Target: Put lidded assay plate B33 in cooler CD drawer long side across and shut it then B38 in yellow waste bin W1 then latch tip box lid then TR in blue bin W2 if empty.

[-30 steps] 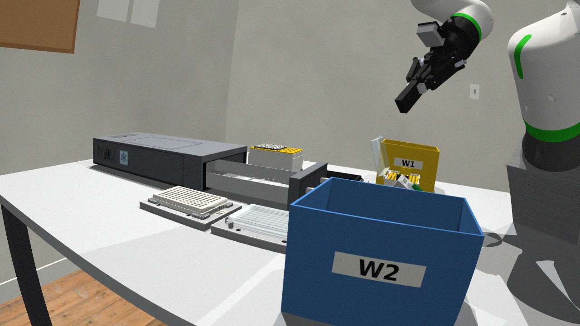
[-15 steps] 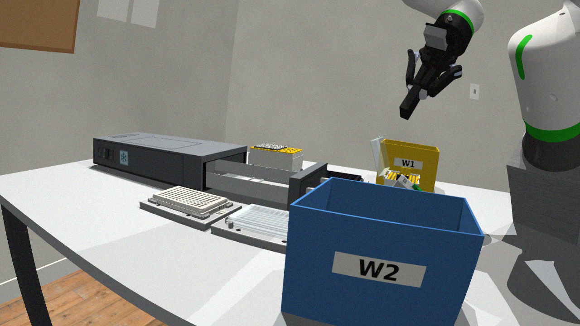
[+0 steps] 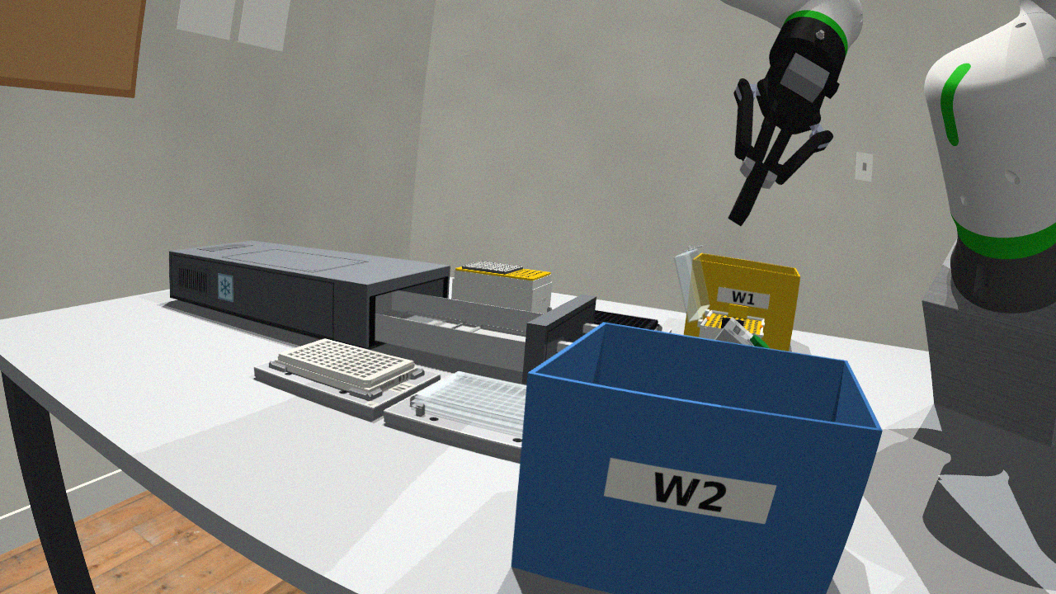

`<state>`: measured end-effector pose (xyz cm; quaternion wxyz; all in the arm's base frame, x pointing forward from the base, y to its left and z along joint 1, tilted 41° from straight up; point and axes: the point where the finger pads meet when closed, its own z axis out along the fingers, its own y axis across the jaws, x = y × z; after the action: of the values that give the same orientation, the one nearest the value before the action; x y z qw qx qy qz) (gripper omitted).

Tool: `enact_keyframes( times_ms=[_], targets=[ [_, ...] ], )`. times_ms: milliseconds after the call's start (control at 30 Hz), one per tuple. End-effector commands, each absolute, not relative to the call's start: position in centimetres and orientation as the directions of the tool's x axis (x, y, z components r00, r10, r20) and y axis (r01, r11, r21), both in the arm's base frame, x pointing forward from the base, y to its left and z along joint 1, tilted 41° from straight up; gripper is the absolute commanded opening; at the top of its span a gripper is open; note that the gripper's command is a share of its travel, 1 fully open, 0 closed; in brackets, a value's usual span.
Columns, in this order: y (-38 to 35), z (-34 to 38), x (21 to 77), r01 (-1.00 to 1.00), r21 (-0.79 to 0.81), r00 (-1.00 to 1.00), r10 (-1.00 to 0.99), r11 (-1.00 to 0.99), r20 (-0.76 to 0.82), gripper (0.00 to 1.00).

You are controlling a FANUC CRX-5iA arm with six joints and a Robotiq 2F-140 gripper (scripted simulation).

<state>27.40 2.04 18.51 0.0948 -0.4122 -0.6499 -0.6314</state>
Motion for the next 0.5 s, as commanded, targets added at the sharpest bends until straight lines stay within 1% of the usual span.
enact_keyframes(
  times_ms=[0, 133, 200, 467],
  targets=[
    [1.86, 18.23, 27.53, 0.587, 0.807, -0.711, 0.433, -0.069, 0.554, 0.10],
    [1.75, 18.06, 27.64, 0.501, 0.866, -0.780, 0.441, 0.014, 0.444, 0.10],
    [1.75, 18.06, 27.64, 0.501, 0.866, -0.780, 0.441, 0.014, 0.444, 0.10],
    [1.50, 17.76, 27.89, 0.303, 0.936, -0.885, 0.417, 0.177, 0.208, 0.10]
  ],
)
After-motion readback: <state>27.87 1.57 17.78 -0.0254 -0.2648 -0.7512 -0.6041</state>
